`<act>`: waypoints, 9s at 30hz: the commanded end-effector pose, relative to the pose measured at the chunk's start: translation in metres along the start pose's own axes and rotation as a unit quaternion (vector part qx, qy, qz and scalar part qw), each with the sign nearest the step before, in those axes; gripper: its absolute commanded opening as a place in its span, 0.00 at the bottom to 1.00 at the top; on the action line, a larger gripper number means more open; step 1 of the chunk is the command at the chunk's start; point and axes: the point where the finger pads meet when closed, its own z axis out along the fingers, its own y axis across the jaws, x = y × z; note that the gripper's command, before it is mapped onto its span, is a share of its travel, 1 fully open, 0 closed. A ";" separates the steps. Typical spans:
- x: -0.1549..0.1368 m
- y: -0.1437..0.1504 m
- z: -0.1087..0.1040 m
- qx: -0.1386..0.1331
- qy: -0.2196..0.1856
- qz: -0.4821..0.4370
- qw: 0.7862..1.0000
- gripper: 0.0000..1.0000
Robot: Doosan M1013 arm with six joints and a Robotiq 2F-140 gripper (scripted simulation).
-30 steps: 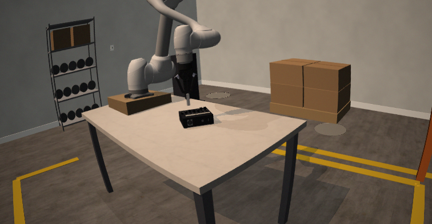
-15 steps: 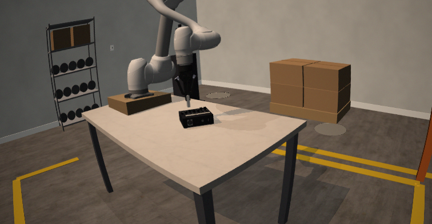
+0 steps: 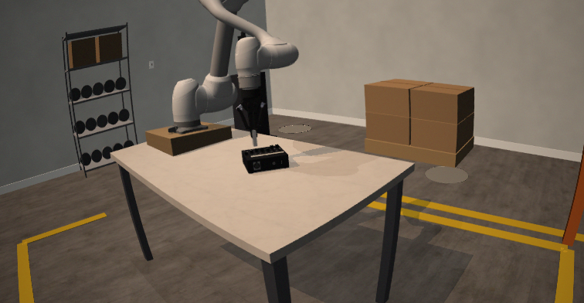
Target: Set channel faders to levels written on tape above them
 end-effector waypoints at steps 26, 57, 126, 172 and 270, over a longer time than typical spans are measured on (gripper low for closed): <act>0.000 0.000 0.000 0.000 0.000 0.000 1.000 0.00; 0.000 0.000 0.006 0.000 0.000 0.000 1.000 0.00; 0.015 0.000 0.012 0.000 0.000 0.000 1.000 0.00; 0.009 0.000 0.010 0.000 0.000 0.000 1.000 0.00; 0.009 0.000 -0.093 0.000 0.000 0.000 1.000 1.00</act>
